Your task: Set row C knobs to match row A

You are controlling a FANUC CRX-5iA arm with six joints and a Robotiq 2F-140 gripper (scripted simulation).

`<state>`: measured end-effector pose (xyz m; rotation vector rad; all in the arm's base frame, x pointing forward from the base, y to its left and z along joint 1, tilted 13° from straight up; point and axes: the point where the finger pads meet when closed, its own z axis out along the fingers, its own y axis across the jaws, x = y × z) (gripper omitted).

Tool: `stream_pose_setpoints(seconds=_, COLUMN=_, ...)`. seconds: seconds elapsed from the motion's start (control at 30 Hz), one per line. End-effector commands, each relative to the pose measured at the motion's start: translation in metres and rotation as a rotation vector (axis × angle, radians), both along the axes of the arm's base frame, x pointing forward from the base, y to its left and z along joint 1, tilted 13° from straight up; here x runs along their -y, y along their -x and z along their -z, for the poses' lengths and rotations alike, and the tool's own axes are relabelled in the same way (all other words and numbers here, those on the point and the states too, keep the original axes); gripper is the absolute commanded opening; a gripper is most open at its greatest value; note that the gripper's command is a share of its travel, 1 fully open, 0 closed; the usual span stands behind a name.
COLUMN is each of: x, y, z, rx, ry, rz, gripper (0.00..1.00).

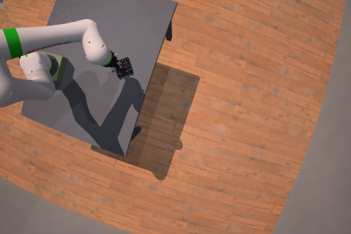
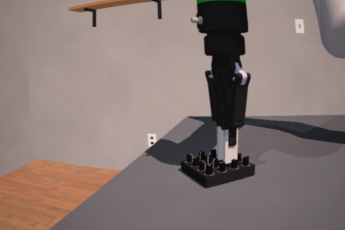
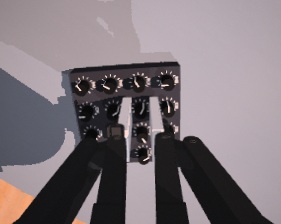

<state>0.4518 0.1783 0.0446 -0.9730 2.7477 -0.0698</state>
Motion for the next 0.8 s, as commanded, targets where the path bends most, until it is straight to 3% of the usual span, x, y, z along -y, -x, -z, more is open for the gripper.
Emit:
stream_pose_setpoints(seconds=0.0, x=-0.0001, y=-0.0001, z=-0.0002, rx=0.0, ry=0.0, rz=0.0, gripper=0.12)
stream_pose_setpoints(seconds=0.43, x=-0.0001, y=-0.0001, z=-0.0002, rx=0.0, ry=0.0, rz=0.0, gripper=0.12)
stream_pose_setpoints(seconds=0.47, x=-0.0001, y=-0.0001, z=-0.0002, rx=0.0, ry=0.0, rz=0.0, gripper=0.05)
stream_pose_setpoints(seconds=0.77, x=-0.0001, y=-0.0001, z=-0.0002, rx=0.0, ry=0.0, rz=0.0, gripper=0.05)
